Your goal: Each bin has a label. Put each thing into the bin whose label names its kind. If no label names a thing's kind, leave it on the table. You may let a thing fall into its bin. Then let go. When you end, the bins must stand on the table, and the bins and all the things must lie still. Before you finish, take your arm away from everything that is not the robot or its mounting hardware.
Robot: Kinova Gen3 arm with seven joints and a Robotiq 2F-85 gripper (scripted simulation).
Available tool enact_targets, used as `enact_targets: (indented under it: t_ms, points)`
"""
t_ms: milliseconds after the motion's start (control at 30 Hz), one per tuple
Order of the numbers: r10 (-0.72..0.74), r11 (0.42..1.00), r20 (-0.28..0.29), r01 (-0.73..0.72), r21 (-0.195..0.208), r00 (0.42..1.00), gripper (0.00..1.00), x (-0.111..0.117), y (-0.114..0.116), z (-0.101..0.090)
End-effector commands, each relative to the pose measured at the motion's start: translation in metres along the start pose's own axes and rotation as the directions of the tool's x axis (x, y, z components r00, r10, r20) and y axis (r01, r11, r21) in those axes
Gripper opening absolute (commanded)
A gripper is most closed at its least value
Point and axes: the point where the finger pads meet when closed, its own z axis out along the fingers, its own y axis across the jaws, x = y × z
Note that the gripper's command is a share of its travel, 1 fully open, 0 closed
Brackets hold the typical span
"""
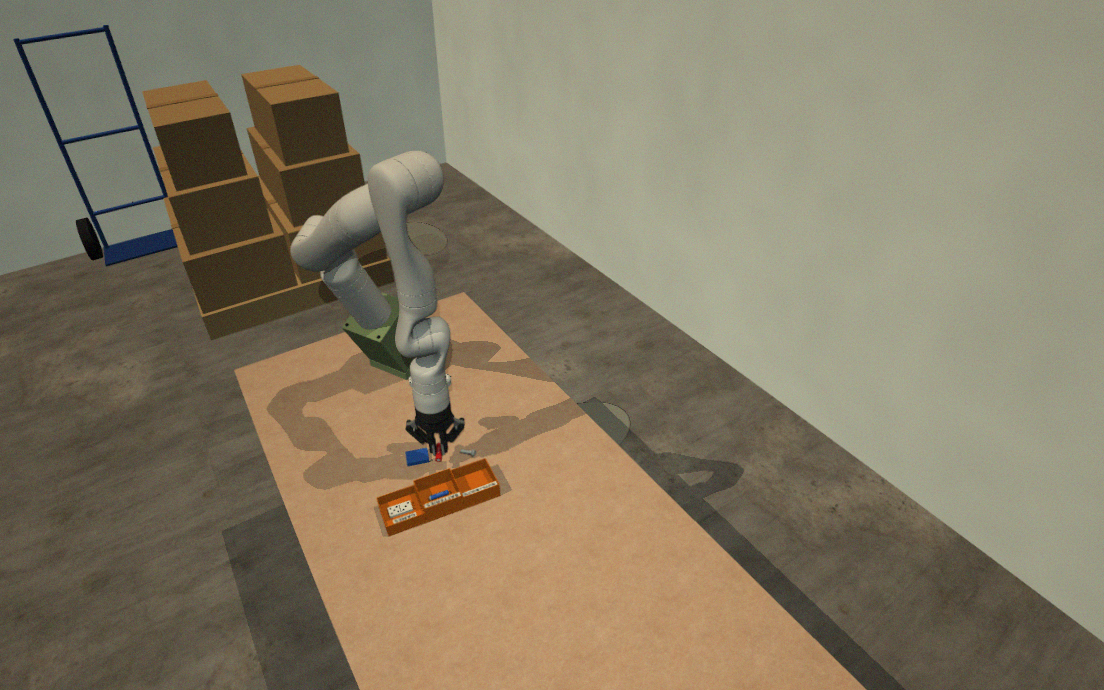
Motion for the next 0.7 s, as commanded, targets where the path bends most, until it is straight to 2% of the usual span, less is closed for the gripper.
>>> enact_targets:
  t_ms: [0, 667]
  points:
    - [-0.009, 1.000, 0.010, 0.009, -0.014, 1.000, 0.09, -0.0016, 0.0079, -0.0150]
    - [-0.009, 1.000, 0.010, 0.009, -0.014, 1.000, 0.09, -0.0015, 0.0078, -0.0184]
